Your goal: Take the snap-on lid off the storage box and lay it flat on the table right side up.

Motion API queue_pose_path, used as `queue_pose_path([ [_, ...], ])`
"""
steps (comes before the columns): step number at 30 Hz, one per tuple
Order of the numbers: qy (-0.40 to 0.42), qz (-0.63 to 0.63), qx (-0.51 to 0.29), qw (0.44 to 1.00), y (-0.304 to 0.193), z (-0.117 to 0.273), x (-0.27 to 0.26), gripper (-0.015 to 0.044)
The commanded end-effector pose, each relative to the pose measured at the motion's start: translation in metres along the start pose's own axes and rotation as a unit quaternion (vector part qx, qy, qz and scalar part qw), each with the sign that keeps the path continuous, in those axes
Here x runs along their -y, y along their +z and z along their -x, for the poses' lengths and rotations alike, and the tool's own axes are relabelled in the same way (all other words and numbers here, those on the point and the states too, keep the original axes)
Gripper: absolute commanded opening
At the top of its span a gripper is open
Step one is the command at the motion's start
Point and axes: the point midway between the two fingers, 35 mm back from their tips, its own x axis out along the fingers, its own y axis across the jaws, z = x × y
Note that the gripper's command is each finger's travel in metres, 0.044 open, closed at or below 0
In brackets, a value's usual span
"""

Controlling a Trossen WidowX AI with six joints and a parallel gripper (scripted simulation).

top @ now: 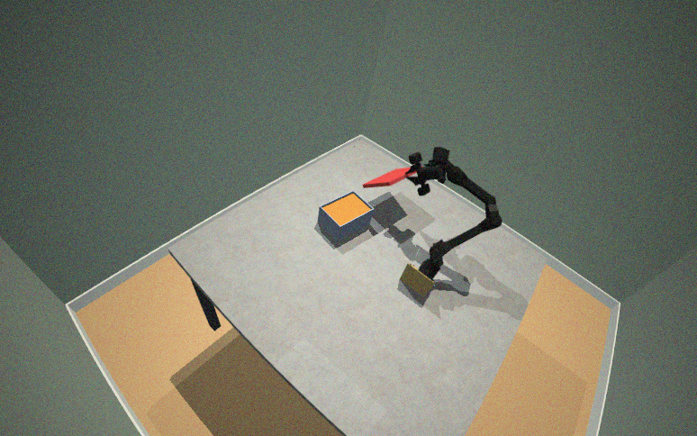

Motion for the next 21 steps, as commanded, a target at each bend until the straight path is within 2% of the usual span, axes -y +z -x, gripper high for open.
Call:
queue_pose_path([
  [1,0.006,-0.001,-0.002,1.0,0.0,-0.002,0.001,0.0],
  [21,0.006,-0.001,-0.001,1.0,0.0,-0.012,0.013,0.0],
])
